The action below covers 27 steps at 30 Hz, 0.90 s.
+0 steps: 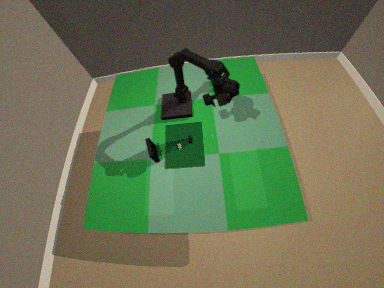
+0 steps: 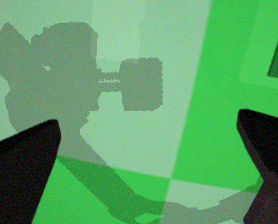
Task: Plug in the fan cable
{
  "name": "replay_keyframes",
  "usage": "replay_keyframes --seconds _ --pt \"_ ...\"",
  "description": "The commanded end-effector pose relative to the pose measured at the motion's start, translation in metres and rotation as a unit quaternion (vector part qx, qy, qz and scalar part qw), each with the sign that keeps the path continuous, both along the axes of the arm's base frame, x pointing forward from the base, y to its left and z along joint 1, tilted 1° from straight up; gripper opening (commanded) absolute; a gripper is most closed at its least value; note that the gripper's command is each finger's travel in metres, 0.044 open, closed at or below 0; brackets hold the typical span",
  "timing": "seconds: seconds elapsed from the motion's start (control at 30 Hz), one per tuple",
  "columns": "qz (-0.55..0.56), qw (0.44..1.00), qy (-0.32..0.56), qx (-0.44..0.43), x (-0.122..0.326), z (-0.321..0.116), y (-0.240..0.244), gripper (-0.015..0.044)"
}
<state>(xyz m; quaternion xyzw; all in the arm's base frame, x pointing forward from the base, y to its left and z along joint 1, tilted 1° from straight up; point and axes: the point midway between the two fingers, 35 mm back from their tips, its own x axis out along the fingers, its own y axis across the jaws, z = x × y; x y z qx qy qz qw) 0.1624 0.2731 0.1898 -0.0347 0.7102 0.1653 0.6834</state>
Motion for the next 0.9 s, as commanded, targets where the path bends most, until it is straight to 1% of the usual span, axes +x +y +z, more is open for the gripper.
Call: replay_keyframes --seconds 0.0,0.2,0.33,0.4,0.6,0.8,0.87 --pt "-0.027 0.999 0.005 -0.042 0.060 -0.016 -0.036 0.0440" --pt "-0.060 0.993 0.037 -0.090 0.127 -0.040 -0.108 0.0440" --pt "-0.078 0.988 0.070 -0.111 0.158 -0.056 -0.166 0.0440" --pt "-0.084 0.986 0.084 -0.116 0.165 -0.061 -0.188 0.0440" --pt "-0.085 0.986 0.087 -0.117 0.168 -0.070 -0.192 0.0440" --pt "-0.085 0.986 0.087 -0.117 0.168 -0.122 -0.192 0.0440" --pt "-0.085 0.986 0.087 -0.117 0.168 -0.124 -0.192 0.0440"
